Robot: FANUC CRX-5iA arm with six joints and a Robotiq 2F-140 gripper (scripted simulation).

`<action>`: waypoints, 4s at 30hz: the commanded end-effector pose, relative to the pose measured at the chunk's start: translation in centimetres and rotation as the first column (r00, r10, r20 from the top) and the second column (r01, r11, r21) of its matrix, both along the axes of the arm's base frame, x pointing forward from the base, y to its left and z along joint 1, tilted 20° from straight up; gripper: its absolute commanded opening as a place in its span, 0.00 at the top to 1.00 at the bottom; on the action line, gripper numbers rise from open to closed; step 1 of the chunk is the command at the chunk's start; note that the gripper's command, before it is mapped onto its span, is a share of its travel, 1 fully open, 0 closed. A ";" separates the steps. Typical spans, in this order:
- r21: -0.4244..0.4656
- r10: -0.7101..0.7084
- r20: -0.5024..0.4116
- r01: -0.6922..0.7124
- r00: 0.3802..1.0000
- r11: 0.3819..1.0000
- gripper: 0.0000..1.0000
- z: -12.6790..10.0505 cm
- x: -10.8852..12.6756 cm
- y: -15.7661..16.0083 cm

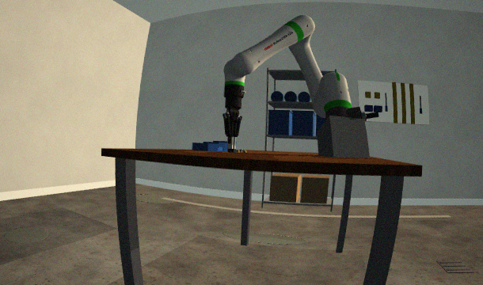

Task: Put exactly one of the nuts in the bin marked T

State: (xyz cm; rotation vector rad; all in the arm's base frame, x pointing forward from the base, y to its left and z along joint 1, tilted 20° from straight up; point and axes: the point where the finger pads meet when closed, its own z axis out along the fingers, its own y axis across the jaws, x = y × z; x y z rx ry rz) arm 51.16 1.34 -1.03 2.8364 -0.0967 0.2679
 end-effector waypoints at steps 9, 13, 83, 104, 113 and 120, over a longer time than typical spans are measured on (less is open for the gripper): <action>0.000 0.000 0.000 0.000 1.000 1.000 0.93 0.0 0.0 0.0; 0.000 0.000 0.000 0.000 1.000 1.000 0.93 0.0 0.0 0.0; 0.244 -0.758 0.161 0.719 0.632 0.651 0.93 9.1 5.0 -3.4; 0.423 -0.983 0.142 0.891 0.114 0.165 0.93 9.1 5.0 -3.5; 0.423 -0.983 0.142 0.891 0.114 0.165 0.93 9.1 5.0 -3.4; 0.423 -0.983 0.142 0.891 0.114 0.165 0.93 8.5 5.1 -3.6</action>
